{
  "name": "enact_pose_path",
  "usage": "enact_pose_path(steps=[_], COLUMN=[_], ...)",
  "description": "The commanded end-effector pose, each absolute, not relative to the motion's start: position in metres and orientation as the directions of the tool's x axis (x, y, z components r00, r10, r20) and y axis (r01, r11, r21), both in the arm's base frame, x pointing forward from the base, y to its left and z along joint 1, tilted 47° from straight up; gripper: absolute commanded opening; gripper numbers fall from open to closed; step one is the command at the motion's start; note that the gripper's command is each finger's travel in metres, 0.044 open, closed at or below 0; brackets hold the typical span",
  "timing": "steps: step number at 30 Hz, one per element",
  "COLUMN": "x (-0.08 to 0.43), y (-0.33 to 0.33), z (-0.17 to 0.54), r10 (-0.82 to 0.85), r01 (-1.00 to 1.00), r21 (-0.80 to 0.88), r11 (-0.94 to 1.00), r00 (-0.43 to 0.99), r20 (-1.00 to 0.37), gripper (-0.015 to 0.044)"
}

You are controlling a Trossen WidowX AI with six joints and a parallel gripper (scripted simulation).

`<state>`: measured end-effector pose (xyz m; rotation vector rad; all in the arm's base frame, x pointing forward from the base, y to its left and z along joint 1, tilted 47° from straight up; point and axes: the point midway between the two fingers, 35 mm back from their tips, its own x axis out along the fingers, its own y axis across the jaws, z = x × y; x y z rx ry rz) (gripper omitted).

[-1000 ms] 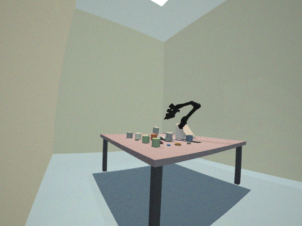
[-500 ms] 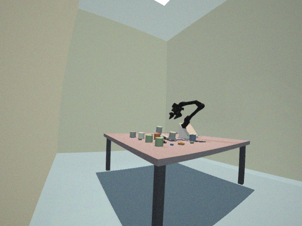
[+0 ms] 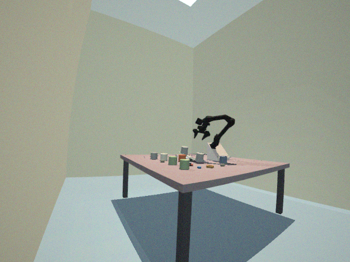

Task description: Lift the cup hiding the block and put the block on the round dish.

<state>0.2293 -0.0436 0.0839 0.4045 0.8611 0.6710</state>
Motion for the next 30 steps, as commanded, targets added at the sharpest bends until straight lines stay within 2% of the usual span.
enact_pose_path(steps=[1, 17, 30], x=[0.241, 0.280, 0.300], y=[-0.034, 0.023, 0.086], z=[0.087, 0.095, 0.101], r10=[0.710, 0.761, 0.746], r01=[-0.489, -0.854, -0.993], r21=[0.519, 0.291, 0.098], r11=[0.701, 0.431, 0.070], r00=[0.408, 0.171, -0.013], r20=[-0.574, -0.626, -0.666], gripper=[0.0440, 0.0440, 0.0440])
